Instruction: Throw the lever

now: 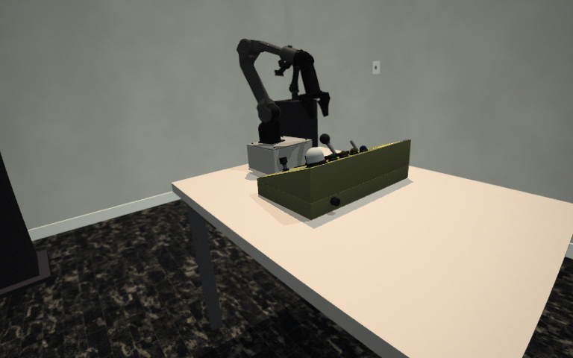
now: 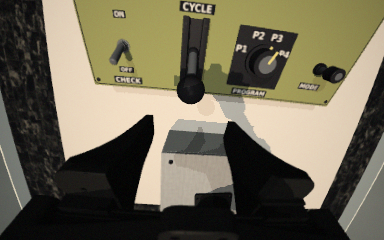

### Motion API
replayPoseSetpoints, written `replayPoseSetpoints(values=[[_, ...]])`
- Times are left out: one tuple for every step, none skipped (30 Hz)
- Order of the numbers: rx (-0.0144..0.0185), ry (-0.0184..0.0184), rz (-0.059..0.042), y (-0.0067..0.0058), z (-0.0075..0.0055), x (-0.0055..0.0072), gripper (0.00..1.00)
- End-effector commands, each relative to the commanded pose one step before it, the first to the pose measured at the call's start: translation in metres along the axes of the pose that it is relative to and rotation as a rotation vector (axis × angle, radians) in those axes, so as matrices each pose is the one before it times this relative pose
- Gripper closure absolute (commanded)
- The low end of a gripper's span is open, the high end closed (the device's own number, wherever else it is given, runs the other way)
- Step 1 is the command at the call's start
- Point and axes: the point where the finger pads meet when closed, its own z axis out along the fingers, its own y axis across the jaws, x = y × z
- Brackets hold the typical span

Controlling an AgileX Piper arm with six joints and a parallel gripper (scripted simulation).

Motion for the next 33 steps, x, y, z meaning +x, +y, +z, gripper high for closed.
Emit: replayPoseSetpoints(values=[[0.00040, -0.00026, 0.0008, -0.00014, 0.00191, -0.00006, 0.06], [0.00002, -0.00001, 0.0000, 0.00001, 0.00115, 0.00000, 0.06], [0.00001, -0.00001, 0.0000, 0.00001, 0.00131, 0.00000, 0.06], [0.00000, 0.00000, 0.0000, 0.00001, 0.00146, 0.00001, 0.06], [-0.00001, 0.00000, 0.0000, 0.00001, 0.00161, 0.00002, 0.06], [0.00001, -0.00001, 0.0000, 0.00001, 0.00175, -0.00001, 0.06], [0.00000, 0.00000, 0.0000, 0.00001, 0.00189, 0.00001, 0.06], [0.00000, 0.00000, 0.0000, 0.00001, 0.00203, 0.00001, 0.06], [0.00001, -0.00001, 0.0000, 0.00001, 0.00216, 0.00000, 0.06], [-0.00001, 0.00000, 0.0000, 0.00001, 0.00228, 0.00002, 0.06], [0.00001, -0.00001, 0.0000, 0.00001, 0.00239, 0.00000, 0.06], [0.00000, 0.00000, 0.0000, 0.00000, 0.00000, 0.00000, 0.06], [0.00000, 0.00000, 0.0000, 0.00000, 0.00000, 0.00000, 0.06], [-0.00001, 0.00000, 0.0000, 0.00001, 0.00249, 0.00002, 0.06], [0.00001, -0.00001, 0.0000, 0.00001, 0.00258, 0.00000, 0.06], [-0.00001, 0.00000, 0.0000, 0.00001, 0.00266, 0.00002, 0.06], [0.00001, -0.00001, 0.0000, 0.00001, 0.00273, 0.00000, 0.06], [0.00000, 0.00000, 0.0000, 0.00001, 0.00279, 0.00001, 0.06], [-0.00001, 0.00000, 0.0000, 0.00001, 0.00283, 0.00001, 0.06], [0.00001, -0.00001, 0.0000, 0.00001, 0.00286, 0.00000, 0.06], [-0.00002, 0.00001, 0.0000, 0.00001, 0.00288, 0.00002, 0.06], [0.00002, -0.00002, 0.0000, 0.00002, 0.00289, 0.00000, 0.06], [-0.00001, 0.00000, 0.0000, 0.00001, 0.00288, 0.00002, 0.06], [0.00000, 0.00000, 0.0000, 0.00001, 0.00287, 0.00001, 0.06], [0.00001, -0.00001, 0.0000, 0.00001, 0.00284, 0.00001, 0.06], [-0.00002, 0.00001, 0.0000, 0.00001, 0.00280, 0.00002, 0.06], [0.00003, -0.00002, 0.0000, 0.00001, 0.00275, 0.00000, 0.06], [-0.00003, 0.00001, 0.0000, 0.00001, 0.00268, 0.00002, 0.06], [0.00000, 0.00000, 0.0000, 0.00000, 0.00000, 0.00000, 0.06], [0.00000, 0.00000, 0.0000, 0.00000, 0.00000, 0.00000, 0.06], [0.00003, -0.00002, 0.0000, 0.00001, 0.00261, 0.00000, 0.06], [-0.00002, 0.00001, 0.0000, 0.00001, 0.00252, 0.00002, 0.06], [0.00003, -0.00002, 0.0000, 0.00001, 0.00243, 0.00000, 0.06]])
